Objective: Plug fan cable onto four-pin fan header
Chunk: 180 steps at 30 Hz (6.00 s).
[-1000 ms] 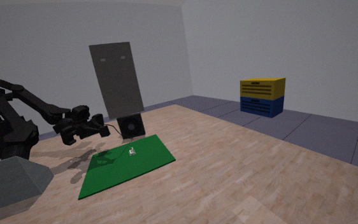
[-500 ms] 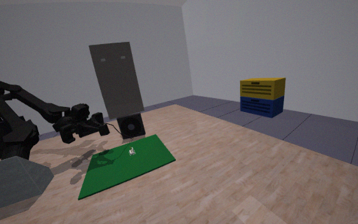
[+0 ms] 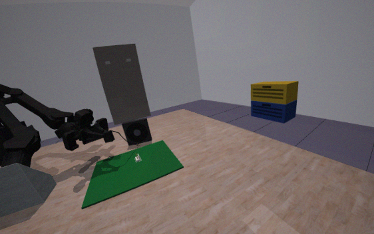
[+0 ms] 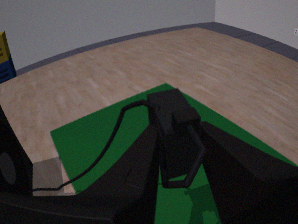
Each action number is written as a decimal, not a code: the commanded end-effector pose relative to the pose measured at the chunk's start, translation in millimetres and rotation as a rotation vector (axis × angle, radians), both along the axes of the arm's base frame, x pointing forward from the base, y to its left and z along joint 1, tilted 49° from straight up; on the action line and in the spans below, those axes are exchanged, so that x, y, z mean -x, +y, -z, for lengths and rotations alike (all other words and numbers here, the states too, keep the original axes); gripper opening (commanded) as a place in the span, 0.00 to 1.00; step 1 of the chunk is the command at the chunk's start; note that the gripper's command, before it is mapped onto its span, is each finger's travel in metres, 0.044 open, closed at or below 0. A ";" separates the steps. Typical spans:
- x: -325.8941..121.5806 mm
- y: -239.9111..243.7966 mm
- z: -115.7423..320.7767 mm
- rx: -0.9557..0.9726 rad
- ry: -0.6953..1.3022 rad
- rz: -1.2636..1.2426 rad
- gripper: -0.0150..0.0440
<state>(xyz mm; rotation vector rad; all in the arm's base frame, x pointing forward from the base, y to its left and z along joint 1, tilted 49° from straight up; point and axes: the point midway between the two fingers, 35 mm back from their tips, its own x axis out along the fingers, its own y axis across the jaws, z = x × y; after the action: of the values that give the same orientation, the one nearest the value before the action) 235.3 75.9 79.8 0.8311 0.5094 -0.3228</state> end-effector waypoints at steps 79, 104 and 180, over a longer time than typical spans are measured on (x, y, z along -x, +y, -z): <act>15.6 55.0 46.3 -0.001 0.001 0.007 0.25; 18.7 71.3 60.6 -0.001 0.001 0.007 0.25; 19.0 69.6 60.1 -0.001 0.007 0.004 0.49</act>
<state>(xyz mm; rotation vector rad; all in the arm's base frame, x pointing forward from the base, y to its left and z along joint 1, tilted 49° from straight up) 216.3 145.6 19.7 0.8321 0.5138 -0.3297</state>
